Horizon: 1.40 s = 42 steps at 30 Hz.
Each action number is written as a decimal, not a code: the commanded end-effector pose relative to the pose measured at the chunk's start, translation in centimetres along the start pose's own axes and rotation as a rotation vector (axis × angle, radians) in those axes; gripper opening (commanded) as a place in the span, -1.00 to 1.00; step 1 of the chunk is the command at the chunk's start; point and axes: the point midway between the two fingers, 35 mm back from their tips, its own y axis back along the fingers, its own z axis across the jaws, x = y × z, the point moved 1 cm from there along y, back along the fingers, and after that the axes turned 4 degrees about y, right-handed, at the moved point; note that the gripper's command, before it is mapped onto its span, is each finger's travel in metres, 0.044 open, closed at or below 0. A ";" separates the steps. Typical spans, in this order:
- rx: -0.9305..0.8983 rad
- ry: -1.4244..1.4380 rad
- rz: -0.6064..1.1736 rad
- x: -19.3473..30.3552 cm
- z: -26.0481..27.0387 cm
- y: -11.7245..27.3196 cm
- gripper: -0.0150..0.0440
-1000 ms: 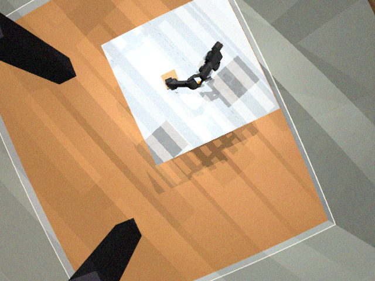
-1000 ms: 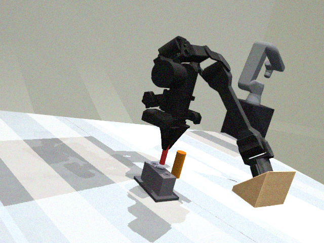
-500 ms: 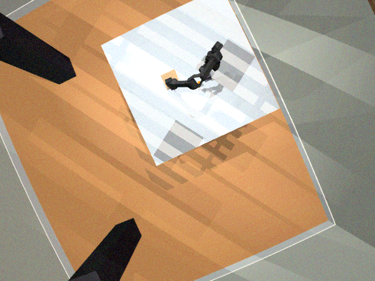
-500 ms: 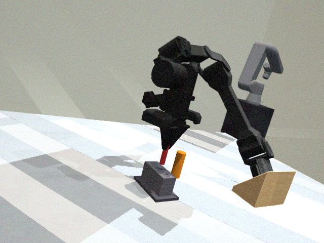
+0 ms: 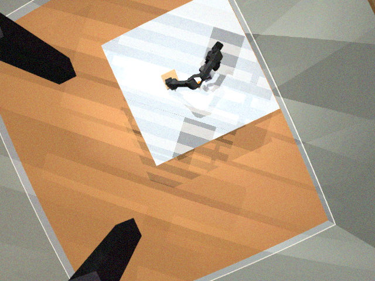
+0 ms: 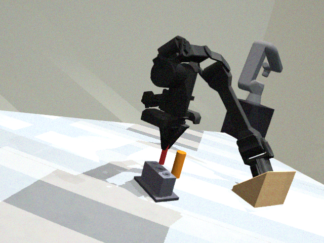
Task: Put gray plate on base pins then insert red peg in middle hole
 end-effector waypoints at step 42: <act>0.002 0.003 -0.001 -0.1 -0.2 -1.5 -0.49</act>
